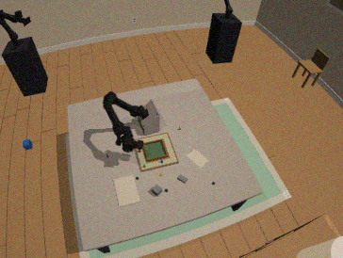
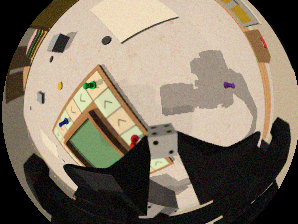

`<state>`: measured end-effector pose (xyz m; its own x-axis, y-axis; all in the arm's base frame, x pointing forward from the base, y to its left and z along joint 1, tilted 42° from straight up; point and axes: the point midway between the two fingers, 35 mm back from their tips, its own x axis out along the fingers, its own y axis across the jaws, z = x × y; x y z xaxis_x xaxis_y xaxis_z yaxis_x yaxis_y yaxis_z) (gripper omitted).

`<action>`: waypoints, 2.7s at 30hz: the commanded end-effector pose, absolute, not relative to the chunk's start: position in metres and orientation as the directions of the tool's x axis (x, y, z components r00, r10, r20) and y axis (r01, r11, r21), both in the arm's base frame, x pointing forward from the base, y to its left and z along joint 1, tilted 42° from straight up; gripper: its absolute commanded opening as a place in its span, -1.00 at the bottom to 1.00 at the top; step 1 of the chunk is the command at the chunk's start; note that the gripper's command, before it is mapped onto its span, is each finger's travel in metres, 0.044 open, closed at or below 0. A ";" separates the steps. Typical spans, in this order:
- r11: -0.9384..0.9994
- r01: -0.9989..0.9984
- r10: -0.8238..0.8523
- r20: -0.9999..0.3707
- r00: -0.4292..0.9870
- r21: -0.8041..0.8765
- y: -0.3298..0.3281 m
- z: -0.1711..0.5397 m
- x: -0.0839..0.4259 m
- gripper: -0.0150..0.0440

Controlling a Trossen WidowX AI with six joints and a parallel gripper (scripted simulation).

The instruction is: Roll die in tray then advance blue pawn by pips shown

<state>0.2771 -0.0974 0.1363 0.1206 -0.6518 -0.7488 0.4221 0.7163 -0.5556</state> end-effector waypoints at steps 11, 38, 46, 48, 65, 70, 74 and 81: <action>0.744 0.292 -0.653 -0.745 0.133 -0.600 -0.077 0.148 0.274 -0.49; 0.560 -0.594 -0.641 -0.757 0.131 -0.577 -0.023 0.077 0.288 -0.49; 0.394 -0.789 -0.641 -0.756 0.130 -0.471 -0.007 0.056 0.287 -0.49; 0.348 -0.829 -0.642 -0.756 0.130 -0.438 -0.003 0.051 0.286 -0.49; -0.092 -0.991 -0.650 -0.748 0.131 -0.094 0.026 0.008 0.274 -0.49; -0.131 -0.990 -0.652 -0.747 0.132 -0.060 0.028 0.004 0.273 -0.49; -0.131 -0.990 -0.652 -0.747 0.132 -0.060 0.028 0.004 0.273 -0.49; -0.099 -0.995 -0.550 -0.833 0.060 -0.007 0.024 -0.002 0.269 -0.49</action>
